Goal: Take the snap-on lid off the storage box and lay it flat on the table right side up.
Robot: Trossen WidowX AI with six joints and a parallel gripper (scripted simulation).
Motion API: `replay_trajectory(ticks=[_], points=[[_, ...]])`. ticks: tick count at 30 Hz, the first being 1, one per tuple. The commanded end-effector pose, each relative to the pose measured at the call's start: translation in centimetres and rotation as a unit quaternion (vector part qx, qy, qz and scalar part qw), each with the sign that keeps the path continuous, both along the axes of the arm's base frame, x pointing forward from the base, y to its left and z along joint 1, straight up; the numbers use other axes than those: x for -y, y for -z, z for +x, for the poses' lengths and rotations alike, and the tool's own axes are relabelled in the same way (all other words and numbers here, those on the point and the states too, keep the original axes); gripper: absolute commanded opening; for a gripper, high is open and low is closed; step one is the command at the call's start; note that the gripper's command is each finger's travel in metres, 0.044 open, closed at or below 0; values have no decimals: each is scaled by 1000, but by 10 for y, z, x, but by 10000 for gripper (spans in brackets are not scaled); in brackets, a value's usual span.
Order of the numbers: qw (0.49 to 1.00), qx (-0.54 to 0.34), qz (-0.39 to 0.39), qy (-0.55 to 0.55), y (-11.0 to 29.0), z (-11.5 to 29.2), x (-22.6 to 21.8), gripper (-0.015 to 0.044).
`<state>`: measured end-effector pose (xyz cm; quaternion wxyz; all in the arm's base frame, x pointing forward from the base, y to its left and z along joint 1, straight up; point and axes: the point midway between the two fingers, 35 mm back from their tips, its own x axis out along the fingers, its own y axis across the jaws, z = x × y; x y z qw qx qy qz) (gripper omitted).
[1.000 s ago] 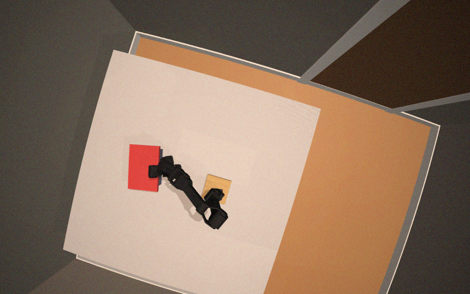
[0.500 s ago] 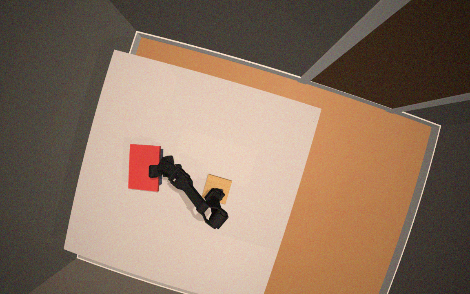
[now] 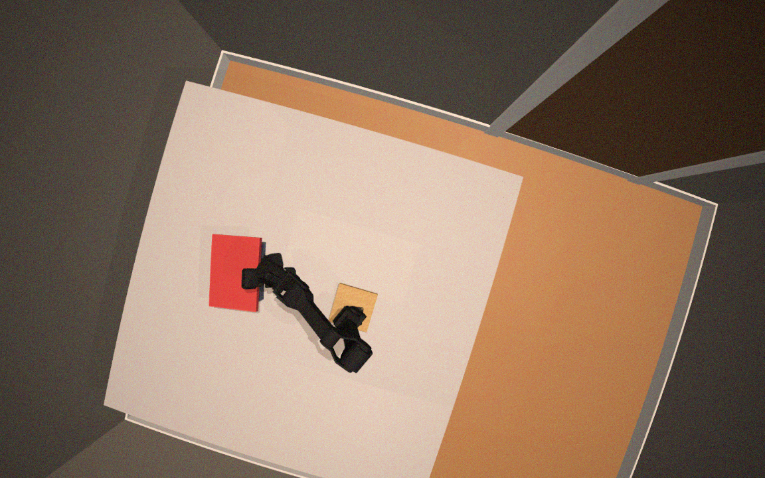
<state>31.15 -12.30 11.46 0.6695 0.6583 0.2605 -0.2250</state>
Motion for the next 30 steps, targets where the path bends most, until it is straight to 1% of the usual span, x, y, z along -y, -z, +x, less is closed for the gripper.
replay_trajectory(ticks=[1, 30], points=[[1000, 9, -4, 1, -12, 1, 0, 0], [1000, 9, -4, 1, -50, 14, -1, 0]])
